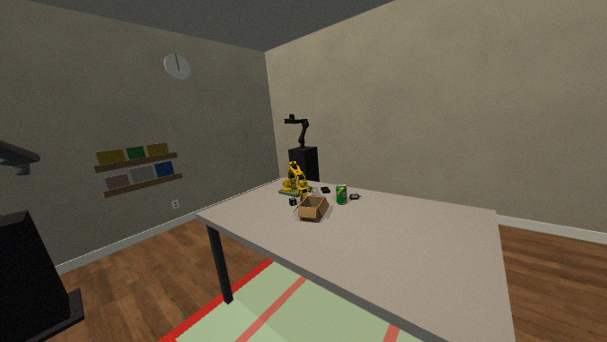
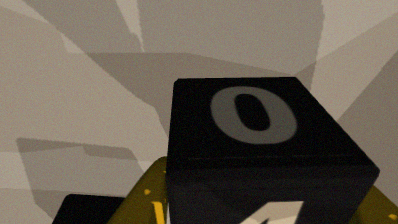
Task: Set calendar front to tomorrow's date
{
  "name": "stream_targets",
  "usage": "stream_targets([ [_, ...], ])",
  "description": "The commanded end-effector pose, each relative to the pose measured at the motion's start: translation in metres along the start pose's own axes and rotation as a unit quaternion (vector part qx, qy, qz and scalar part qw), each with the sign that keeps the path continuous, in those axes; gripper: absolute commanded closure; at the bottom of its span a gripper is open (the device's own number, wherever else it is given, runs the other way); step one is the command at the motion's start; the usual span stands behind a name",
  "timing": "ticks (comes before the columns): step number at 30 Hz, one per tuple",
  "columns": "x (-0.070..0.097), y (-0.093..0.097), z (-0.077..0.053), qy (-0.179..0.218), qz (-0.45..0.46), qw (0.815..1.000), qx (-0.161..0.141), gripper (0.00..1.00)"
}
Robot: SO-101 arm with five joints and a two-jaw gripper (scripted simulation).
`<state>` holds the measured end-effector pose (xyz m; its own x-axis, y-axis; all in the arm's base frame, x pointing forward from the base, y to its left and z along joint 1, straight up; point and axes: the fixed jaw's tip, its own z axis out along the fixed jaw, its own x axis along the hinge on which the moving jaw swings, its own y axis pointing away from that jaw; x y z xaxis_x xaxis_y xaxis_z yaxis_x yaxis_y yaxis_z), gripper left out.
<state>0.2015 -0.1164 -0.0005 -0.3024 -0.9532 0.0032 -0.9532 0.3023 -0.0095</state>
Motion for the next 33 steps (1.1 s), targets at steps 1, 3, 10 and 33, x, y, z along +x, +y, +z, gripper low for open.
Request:
stream_targets([
  [1,0.0005,0.0023,0.0029,-0.003,0.0,1.0,-0.01,0.76],
  [3,0.0005,0.0023,0.0029,-0.003,0.0,1.0,-0.01,0.78],
  [10,0.0005,0.0023,0.0029,-0.003,0.0,1.0,-0.01,0.87],
  [33,0.0006,0.002,0.0011,-0.003,0.0,1.0,-0.01,1.0],
])
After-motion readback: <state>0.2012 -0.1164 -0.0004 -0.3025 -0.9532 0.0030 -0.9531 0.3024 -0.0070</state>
